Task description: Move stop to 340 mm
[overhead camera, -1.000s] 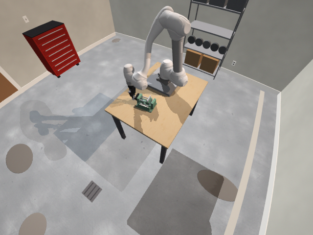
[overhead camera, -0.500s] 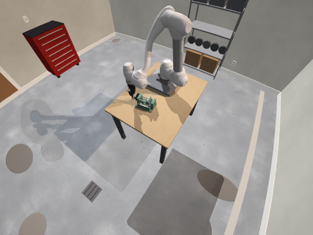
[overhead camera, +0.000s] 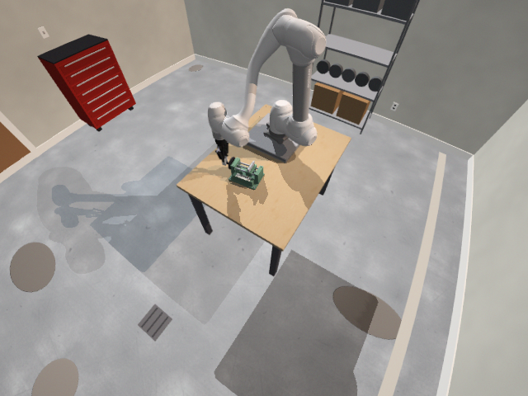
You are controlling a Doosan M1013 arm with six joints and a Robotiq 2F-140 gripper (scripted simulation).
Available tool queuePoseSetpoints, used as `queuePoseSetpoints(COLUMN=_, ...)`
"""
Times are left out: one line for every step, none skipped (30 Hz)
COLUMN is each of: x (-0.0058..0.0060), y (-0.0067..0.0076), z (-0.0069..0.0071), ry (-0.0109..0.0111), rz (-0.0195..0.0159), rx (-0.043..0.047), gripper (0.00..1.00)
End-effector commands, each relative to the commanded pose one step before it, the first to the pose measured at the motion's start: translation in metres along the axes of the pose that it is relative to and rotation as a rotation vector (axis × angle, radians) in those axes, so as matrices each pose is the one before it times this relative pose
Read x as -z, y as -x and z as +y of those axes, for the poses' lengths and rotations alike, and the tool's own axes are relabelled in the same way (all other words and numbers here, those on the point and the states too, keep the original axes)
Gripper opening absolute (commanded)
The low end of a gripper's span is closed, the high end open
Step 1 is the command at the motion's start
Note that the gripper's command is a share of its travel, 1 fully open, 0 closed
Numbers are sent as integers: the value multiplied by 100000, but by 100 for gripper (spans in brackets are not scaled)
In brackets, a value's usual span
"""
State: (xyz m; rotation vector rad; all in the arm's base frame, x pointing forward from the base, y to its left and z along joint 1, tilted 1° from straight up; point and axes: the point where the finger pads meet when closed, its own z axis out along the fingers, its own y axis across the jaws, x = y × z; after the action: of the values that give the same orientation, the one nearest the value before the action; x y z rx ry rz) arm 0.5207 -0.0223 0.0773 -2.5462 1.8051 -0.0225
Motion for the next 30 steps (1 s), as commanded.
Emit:
queuePoseSetpoints(x=290, y=121, z=455, ry=546, rz=-337, rx=142, gripper=4)
queuePoseSetpoints(x=78, y=0, z=76, ry=0, rz=0, rx=0, gripper=4)
queuePoseSetpoints(x=73, y=0, z=81, ry=0, rz=0, rx=0, gripper=4)
queuePoseSetpoints(x=65, y=0, z=90, ry=0, rz=0, rx=0, gripper=4)
queuePoseSetpoints(x=65, y=0, z=91, ry=0, rz=0, rx=0, gripper=4)
queuePoseSetpoints(x=65, y=0, z=91, ry=0, rz=0, rx=0, gripper=4)
queuePoseSetpoints(x=66, y=0, z=92, ry=0, rz=0, rx=0, gripper=4)
queuePoseSetpoints(x=57, y=0, z=101, ry=0, rz=0, rx=0, gripper=4)
queuePoseSetpoints(x=52, y=0, z=107, ry=0, rz=0, rx=0, gripper=4)
queuePoseSetpoints(x=52, y=0, z=108, ry=0, rz=0, rx=0, gripper=4)
queuePoseSetpoints(x=52, y=0, z=108, ry=0, rz=0, rx=0, gripper=4)
queuePoseSetpoints(x=50, y=0, z=111, ry=0, rz=0, rx=0, gripper=4)
queuePoseSetpoints(x=36, y=0, z=125, ry=0, rz=0, rx=0, gripper=4)
queuePoseSetpoints(x=36, y=0, z=126, ry=0, rz=0, rx=0, gripper=4)
queuePoseSetpoints(x=35, y=0, z=127, ry=0, rz=0, rx=0, gripper=4)
queuePoseSetpoints(x=34, y=0, z=128, ry=0, rz=0, rx=0, gripper=4)
queuePoseSetpoints(x=0, y=0, z=0, ry=0, rz=0, rx=0, gripper=4)
queuePoseSetpoints(x=0, y=0, z=0, ry=0, rz=0, rx=0, gripper=4)
queuePoseSetpoints(x=15, y=0, z=148, ry=0, rz=0, rx=0, gripper=4)
queuePoseSetpoints(x=15, y=0, z=148, ry=0, rz=0, rx=0, gripper=4)
queuePoseSetpoints(x=15, y=0, z=149, ry=0, rz=0, rx=0, gripper=4)
queuePoseSetpoints(x=2, y=0, z=162, ry=0, rz=0, rx=0, gripper=4)
queuePoseSetpoints(x=-13, y=0, z=177, ry=0, rz=0, rx=0, gripper=4)
queuePoseSetpoints(x=-13, y=0, z=178, ry=0, rz=0, rx=0, gripper=4)
queuePoseSetpoints(x=-30, y=0, z=183, ry=0, rz=0, rx=0, gripper=4)
queuePoseSetpoints(x=-48, y=0, z=188, ry=0, rz=0, rx=0, gripper=4)
queuePoseSetpoints(x=-48, y=0, z=189, ry=0, rz=0, rx=0, gripper=4)
queuePoseSetpoints(x=-70, y=0, z=178, ry=0, rz=0, rx=0, gripper=4)
queuePoseSetpoints(x=-79, y=0, z=175, ry=0, rz=0, rx=0, gripper=4)
queuePoseSetpoints(x=-79, y=1, z=176, ry=0, rz=0, rx=0, gripper=4)
